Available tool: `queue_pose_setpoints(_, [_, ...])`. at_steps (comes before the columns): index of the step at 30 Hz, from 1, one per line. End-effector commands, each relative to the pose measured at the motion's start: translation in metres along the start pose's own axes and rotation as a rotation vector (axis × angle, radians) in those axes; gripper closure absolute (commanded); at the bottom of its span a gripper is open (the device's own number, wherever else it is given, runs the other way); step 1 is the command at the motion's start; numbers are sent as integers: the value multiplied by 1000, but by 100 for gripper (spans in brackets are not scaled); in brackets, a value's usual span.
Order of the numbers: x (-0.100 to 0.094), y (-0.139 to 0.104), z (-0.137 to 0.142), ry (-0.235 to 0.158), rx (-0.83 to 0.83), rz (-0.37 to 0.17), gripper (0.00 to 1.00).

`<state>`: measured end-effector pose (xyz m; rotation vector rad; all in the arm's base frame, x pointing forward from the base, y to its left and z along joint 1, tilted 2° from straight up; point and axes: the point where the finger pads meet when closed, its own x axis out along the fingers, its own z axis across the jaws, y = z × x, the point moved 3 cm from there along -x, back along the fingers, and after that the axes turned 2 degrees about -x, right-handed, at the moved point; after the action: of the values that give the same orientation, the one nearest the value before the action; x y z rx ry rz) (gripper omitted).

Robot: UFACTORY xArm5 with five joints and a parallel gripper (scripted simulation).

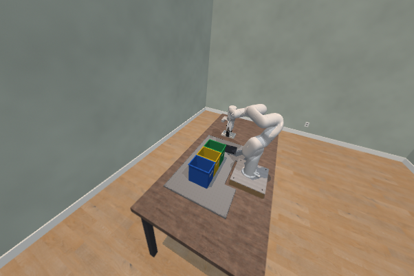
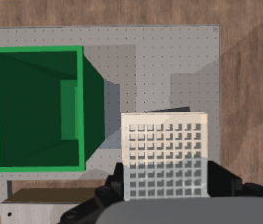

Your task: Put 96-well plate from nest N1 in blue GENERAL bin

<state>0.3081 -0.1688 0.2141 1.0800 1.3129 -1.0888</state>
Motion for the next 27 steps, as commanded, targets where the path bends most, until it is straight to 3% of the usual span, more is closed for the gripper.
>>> queue_pose_setpoints(1, [-1, 3, -11, -3, 0, 3, 100])
queue_pose_setpoints(27, [-1, 19, -89, -9, 0, 4, 100])
